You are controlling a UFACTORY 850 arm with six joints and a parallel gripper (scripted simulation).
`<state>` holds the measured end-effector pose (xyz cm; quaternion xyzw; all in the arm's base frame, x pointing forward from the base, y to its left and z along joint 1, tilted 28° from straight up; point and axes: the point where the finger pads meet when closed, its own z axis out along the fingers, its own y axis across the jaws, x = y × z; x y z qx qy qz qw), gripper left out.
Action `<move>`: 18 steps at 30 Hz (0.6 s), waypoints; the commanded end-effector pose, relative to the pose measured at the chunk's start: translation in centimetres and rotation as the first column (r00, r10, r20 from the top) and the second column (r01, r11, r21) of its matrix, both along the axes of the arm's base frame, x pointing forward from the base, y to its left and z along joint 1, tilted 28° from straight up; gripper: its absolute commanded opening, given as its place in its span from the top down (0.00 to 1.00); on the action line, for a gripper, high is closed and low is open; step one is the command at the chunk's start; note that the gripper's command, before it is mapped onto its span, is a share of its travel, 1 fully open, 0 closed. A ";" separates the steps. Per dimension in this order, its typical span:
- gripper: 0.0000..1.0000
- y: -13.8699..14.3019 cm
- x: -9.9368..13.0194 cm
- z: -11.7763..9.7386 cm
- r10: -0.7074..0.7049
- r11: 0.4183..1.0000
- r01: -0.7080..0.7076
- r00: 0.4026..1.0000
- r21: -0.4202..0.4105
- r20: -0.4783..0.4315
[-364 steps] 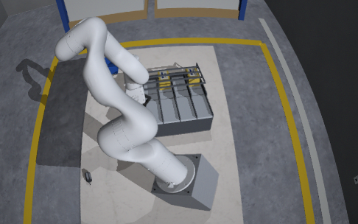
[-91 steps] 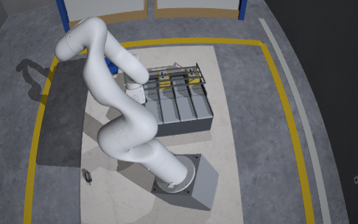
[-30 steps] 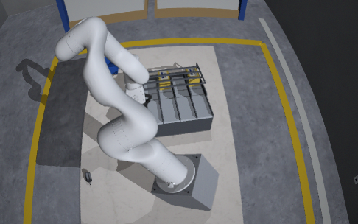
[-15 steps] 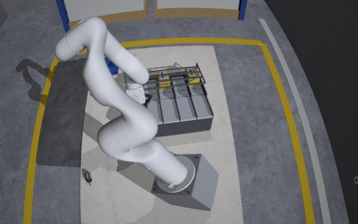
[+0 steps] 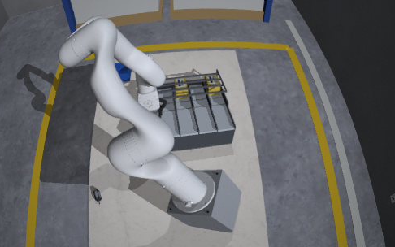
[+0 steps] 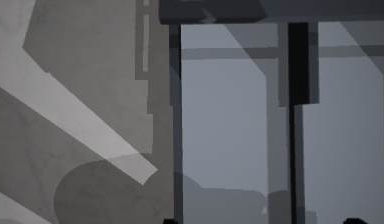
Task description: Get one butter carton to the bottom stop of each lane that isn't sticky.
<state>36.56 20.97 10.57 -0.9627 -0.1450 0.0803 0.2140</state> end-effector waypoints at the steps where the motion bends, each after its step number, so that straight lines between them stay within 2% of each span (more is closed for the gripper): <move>1: 0.00 -3.0 0.1 6.1 -0.129 0.990 0.113 0.963 0.082 0.235; 4: 0.00 -3.2 0.1 6.3 -0.135 0.989 0.117 0.960 0.086 0.244; 8: 0.00 -4.7 -0.5 8.9 -0.137 0.989 0.119 0.959 0.088 0.248; 17: 0.00 -4.7 -0.5 8.9 -0.137 0.989 0.119 0.959 0.088 0.248; 18: 0.00 -10.9 -2.3 7.2 -0.138 0.989 0.120 0.959 0.087 0.249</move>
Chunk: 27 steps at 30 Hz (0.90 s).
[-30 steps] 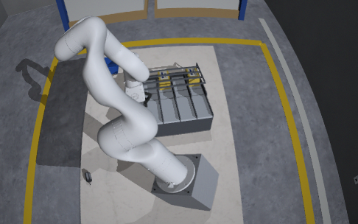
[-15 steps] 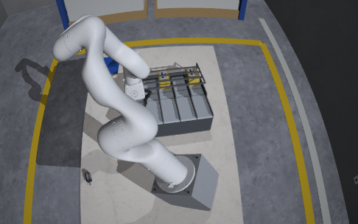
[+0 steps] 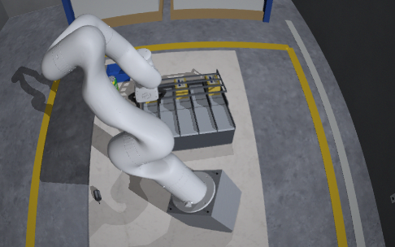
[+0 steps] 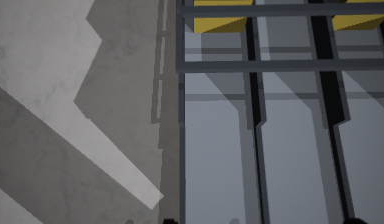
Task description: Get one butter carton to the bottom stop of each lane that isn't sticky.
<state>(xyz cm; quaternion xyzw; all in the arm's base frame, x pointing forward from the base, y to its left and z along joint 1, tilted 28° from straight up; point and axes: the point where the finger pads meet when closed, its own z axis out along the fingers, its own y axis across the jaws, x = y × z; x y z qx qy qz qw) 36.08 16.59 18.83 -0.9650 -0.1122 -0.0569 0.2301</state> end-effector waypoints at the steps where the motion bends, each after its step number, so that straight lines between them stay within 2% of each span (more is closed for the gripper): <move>1: 0.00 -6.6 -1.8 -1.0 -0.005 1.000 0.005 1.000 0.007 0.011; 3: 0.00 -7.2 -2.0 -1.0 -0.005 1.000 0.005 1.000 0.007 0.011; 11: 0.00 -14.0 -4.0 -2.1 -0.005 1.000 0.005 1.000 0.007 0.011; 27: 0.00 -14.3 -4.1 -2.1 -0.004 1.000 0.004 1.000 0.006 0.009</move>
